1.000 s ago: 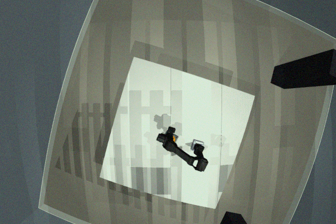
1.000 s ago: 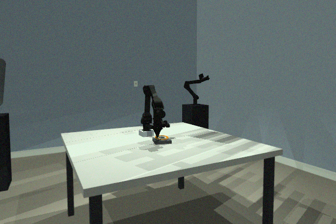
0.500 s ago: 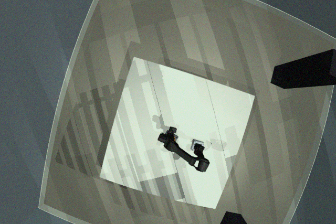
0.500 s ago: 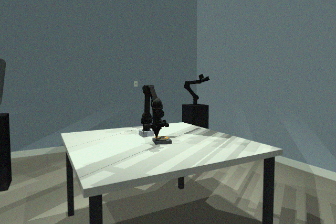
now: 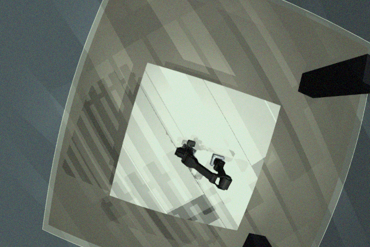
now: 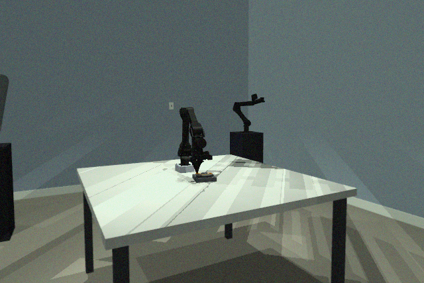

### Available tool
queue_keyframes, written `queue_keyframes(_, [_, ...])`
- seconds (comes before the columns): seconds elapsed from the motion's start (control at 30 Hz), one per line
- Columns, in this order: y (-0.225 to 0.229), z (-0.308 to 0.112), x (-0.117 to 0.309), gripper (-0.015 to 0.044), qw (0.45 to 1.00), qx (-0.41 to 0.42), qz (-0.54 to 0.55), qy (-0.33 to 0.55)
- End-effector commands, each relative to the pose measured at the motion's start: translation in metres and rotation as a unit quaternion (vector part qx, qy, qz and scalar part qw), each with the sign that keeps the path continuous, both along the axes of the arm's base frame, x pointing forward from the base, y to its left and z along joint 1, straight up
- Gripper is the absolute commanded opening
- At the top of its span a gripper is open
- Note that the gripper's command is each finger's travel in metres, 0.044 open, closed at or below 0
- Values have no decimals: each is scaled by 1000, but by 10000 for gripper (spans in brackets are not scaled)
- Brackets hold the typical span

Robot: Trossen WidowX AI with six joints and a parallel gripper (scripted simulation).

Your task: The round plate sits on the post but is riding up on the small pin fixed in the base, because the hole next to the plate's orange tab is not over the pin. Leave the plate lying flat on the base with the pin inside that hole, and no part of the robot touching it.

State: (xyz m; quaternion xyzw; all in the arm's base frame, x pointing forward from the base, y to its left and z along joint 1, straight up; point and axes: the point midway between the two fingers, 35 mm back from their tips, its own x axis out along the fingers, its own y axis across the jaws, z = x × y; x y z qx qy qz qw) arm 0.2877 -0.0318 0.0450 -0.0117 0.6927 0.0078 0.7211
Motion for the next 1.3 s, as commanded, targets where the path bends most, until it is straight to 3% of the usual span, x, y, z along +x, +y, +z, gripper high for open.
queue_keyframes(0.0, [0,-2,-6,0,1000,-1,2,8])
queue_keyframes(0.23, [0,0,-8,0,1000,-1,2,8])
queue_keyframes(0.53, [1,41,-10,0,1000,-1,2,8])
queue_keyframes(1.27, [1,33,-8,0,1000,1,1,7])
